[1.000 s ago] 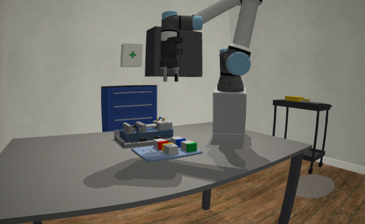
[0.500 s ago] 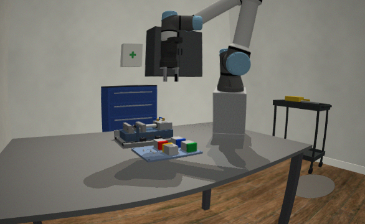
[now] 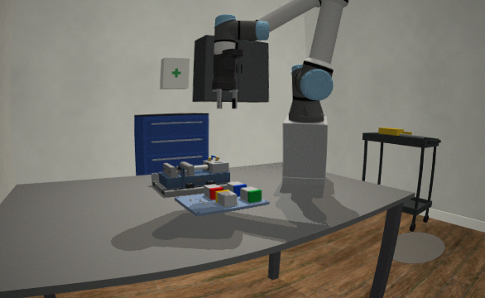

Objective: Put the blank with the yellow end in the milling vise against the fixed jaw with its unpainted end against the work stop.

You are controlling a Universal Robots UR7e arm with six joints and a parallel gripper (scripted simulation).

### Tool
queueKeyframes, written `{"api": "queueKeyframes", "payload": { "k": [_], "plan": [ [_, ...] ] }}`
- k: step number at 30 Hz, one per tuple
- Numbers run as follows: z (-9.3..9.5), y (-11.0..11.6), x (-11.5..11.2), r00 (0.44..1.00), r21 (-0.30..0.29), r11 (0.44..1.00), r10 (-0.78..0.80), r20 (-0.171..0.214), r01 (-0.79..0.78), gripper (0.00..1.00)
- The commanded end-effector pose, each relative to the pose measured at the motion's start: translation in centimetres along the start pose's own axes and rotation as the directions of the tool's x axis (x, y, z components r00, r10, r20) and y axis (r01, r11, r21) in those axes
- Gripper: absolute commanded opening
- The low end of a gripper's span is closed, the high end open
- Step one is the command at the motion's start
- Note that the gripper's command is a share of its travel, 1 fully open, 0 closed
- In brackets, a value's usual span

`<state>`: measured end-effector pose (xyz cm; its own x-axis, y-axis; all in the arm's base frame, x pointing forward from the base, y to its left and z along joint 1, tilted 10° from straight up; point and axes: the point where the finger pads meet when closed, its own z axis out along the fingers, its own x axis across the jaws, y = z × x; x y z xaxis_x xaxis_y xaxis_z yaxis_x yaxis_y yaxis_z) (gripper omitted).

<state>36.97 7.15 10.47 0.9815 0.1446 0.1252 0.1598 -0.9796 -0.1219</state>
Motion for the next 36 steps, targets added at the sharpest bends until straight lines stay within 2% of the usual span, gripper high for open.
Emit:
{"api": "queueKeyframes", "payload": {
  "k": [1, 5, 10, 36],
  "plan": [
    [0.0, 0.0, 0.0, 1.000, 0.000, 1.000, 0.000, -0.001, 0.000, 1.00],
    [0.0, 0.0, 0.0, 1.000, 0.000, 1.000, 0.000, -0.001, 0.000, 1.00],
    [4.5, -0.5, 0.1, 1.000, 0.000, 1.000, 0.000, -0.001, 0.000, 1.00],
    [3.7, -0.4, 0.1, 1.000, 0.000, 1.000, 0.000, -0.001, 0.000, 1.00]
  ]
}}
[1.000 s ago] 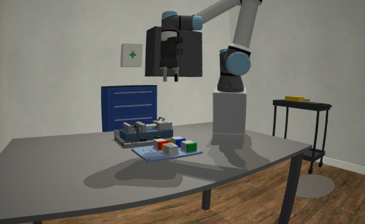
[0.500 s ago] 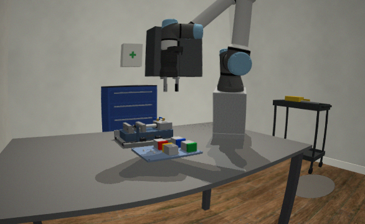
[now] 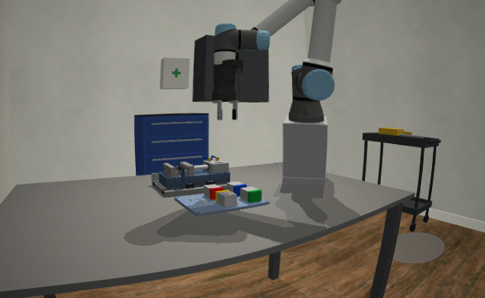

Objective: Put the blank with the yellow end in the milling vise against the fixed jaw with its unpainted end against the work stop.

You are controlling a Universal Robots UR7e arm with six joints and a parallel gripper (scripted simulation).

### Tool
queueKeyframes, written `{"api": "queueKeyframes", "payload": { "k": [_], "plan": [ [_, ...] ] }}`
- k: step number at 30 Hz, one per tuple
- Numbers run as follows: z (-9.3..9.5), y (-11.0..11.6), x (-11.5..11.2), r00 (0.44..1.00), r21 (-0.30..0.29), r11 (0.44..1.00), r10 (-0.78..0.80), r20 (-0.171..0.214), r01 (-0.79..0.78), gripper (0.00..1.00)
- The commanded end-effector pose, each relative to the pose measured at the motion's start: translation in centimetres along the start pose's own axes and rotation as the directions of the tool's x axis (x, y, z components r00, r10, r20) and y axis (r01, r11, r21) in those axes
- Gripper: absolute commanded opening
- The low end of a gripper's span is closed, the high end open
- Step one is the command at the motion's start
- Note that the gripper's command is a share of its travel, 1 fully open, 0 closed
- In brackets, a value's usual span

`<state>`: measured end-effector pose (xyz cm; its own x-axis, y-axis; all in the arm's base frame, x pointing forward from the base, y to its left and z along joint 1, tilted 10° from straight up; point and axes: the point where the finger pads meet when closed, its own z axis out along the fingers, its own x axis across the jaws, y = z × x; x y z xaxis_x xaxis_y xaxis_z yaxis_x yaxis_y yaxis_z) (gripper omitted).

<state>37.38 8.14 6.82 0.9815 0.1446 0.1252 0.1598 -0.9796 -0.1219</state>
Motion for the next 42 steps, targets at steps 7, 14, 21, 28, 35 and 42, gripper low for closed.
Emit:
{"api": "queueKeyframes", "payload": {
  "k": [7, 14, 21, 28, 35, 42],
  "plan": [
    [-0.3, 0.1, 0.0, 1.000, 0.000, 1.000, 0.000, -0.001, 0.000, 1.00],
    [-0.4, 0.1, 0.0, 1.000, 0.000, 1.000, 0.000, -0.001, 0.000, 1.00],
    [-0.5, 0.3, 0.1, 1.000, 0.000, 1.000, 0.000, -0.001, 0.000, 1.00],
    [-1.0, 1.3, 0.2, 1.000, 0.000, 1.000, 0.000, -0.001, 0.000, 1.00],
    [-1.0, 1.3, 0.2, 1.000, 0.000, 1.000, 0.000, -0.001, 0.000, 1.00],
    [-0.9, 1.1, 0.2, 1.000, 0.000, 1.000, 0.000, -0.001, 0.000, 1.00]
  ]
}}
